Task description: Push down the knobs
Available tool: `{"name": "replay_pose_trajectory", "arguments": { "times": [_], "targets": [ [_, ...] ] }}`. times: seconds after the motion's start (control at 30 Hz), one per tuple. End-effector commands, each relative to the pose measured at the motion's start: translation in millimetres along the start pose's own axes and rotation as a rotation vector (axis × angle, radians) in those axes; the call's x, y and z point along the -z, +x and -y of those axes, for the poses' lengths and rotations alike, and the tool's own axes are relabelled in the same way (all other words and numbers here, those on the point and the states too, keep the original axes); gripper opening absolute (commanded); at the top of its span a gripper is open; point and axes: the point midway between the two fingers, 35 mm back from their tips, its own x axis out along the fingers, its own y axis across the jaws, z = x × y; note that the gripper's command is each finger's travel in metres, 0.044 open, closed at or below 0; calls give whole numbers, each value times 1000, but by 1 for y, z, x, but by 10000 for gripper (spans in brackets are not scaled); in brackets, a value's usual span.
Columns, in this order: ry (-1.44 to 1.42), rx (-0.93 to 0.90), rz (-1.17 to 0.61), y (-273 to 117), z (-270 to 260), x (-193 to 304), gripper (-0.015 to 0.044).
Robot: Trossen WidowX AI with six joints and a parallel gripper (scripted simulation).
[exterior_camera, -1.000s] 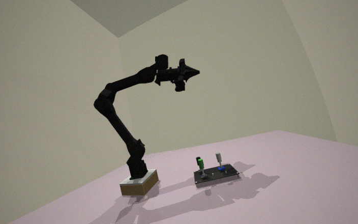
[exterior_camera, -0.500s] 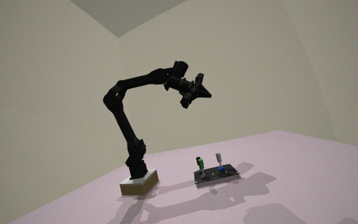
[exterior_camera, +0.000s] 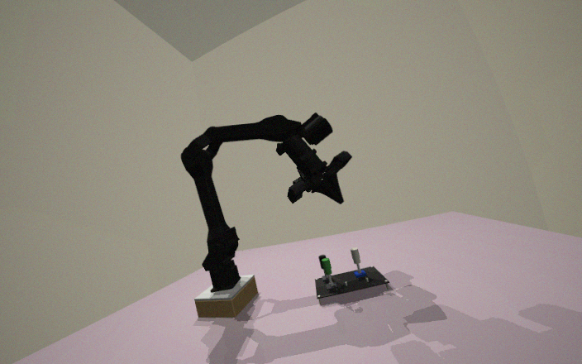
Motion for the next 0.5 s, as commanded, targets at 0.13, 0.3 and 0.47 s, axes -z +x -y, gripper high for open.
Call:
{"name": "replay_pose_trajectory", "arguments": {
  "times": [0.13,0.3,0.47],
  "targets": [
    [100,-244,123,29,-50,-4,0],
    [165,-380,194,39,-79,-8,0],
    [175,-399,204,40,-83,-8,0]
  ]
}}
